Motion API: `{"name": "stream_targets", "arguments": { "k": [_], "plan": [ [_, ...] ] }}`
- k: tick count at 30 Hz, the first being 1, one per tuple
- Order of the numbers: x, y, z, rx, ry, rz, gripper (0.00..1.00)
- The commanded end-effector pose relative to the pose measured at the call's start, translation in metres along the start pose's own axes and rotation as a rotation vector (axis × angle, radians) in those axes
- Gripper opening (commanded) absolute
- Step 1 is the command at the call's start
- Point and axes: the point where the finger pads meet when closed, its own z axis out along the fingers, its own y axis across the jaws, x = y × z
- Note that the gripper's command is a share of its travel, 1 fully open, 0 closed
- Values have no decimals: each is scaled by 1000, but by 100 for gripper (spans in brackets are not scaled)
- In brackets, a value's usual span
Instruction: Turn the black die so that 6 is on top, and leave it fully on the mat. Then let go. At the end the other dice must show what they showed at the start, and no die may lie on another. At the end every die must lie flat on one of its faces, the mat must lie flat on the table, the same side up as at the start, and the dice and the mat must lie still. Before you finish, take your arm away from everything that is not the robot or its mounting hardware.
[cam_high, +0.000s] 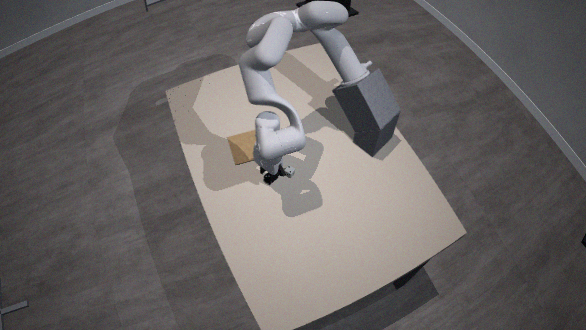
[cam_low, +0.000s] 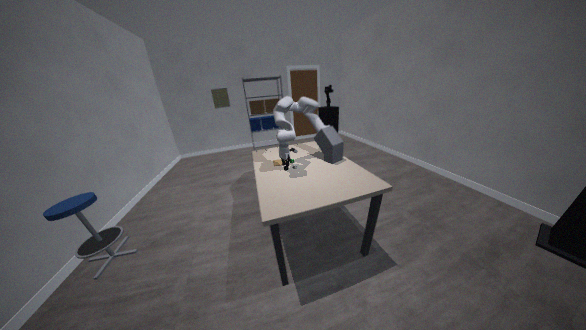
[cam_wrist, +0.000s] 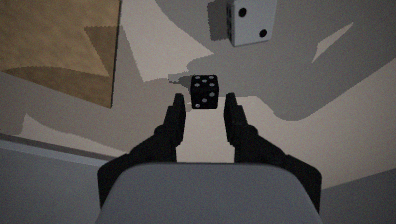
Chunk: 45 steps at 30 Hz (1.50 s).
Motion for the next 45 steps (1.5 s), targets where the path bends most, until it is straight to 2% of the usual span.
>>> {"name": "stream_targets", "arguments": {
  "k": [1,38,45],
  "plan": [
    [-1,0,-1,0,-3,1,47],
    [-1,0,-1,0,-3,1,47],
    [-1,0,5,0,-3,1,47]
  ]
}}
